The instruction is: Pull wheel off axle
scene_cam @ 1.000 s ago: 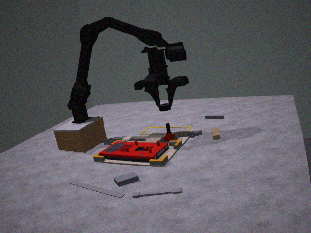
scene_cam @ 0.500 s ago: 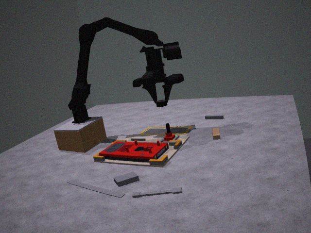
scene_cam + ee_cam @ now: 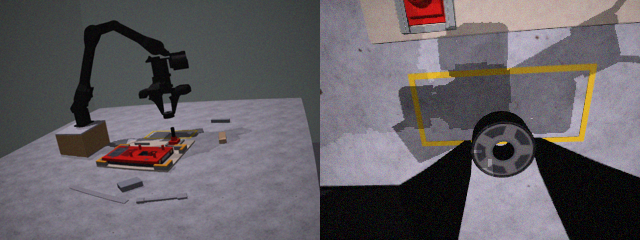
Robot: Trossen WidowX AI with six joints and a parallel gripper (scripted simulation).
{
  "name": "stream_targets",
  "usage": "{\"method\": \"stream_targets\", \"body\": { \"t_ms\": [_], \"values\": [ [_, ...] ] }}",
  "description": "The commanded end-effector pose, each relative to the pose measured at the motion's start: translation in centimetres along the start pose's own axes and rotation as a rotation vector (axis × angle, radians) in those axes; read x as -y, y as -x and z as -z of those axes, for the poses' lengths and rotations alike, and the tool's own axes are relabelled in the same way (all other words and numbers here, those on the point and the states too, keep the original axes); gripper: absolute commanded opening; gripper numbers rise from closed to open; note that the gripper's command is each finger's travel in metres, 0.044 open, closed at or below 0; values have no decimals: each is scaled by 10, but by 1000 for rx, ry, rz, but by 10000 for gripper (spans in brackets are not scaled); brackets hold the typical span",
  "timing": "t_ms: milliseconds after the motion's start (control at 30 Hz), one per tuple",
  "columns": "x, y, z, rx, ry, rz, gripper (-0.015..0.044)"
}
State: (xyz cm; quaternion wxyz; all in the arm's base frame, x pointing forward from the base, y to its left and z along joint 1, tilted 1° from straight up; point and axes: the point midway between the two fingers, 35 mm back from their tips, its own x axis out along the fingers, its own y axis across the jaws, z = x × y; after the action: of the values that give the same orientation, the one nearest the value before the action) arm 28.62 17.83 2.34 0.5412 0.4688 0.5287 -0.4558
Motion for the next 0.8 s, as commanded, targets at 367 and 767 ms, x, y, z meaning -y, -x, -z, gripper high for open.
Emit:
{"method": "stream_targets", "body": {
  "t_ms": [367, 767],
  "values": [
    [5, -71, -1, 1, -3, 11, 0],
    [5, -67, -2, 4, -1, 11, 236]
  ]
}}
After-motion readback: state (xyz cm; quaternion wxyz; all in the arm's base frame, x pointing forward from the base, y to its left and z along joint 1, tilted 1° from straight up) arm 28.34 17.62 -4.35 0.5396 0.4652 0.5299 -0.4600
